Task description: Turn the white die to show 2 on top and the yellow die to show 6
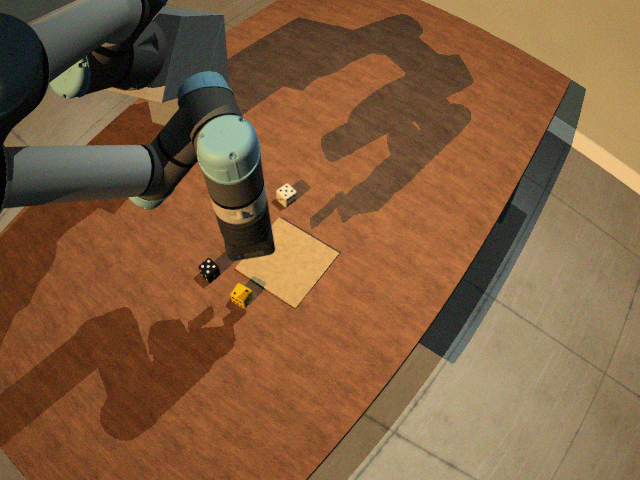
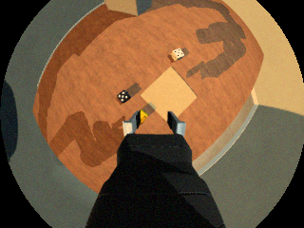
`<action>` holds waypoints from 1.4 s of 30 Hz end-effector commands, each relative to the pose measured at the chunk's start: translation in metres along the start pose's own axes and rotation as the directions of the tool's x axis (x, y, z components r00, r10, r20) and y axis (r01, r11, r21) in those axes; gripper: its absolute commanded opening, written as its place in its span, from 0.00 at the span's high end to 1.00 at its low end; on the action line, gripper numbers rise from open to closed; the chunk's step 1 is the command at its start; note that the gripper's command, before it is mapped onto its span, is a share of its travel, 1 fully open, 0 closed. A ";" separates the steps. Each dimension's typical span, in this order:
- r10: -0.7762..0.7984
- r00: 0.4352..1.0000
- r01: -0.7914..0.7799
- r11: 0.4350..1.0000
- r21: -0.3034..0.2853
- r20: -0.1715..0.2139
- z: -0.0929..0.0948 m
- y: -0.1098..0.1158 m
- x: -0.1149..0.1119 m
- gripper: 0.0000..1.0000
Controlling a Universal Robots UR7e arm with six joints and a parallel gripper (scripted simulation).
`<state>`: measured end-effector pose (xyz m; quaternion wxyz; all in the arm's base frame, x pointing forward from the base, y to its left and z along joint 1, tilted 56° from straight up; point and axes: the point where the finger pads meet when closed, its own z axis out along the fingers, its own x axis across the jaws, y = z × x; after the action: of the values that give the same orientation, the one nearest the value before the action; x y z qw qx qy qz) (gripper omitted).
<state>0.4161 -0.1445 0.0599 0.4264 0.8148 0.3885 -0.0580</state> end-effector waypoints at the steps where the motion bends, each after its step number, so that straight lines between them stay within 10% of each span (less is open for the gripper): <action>1: 0.029 0.999 -0.027 0.998 -0.058 0.033 -0.012 0.017 -0.022 0.00; 27: 0.041 0.998 -0.038 0.996 -0.079 0.046 -0.016 0.023 -0.031 0.00; 42: 0.041 0.998 -0.038 0.996 -0.079 0.046 0.029 0.026 -0.033 0.00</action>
<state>0.4156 -0.1851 0.0786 0.4677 0.8037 0.3640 -0.0540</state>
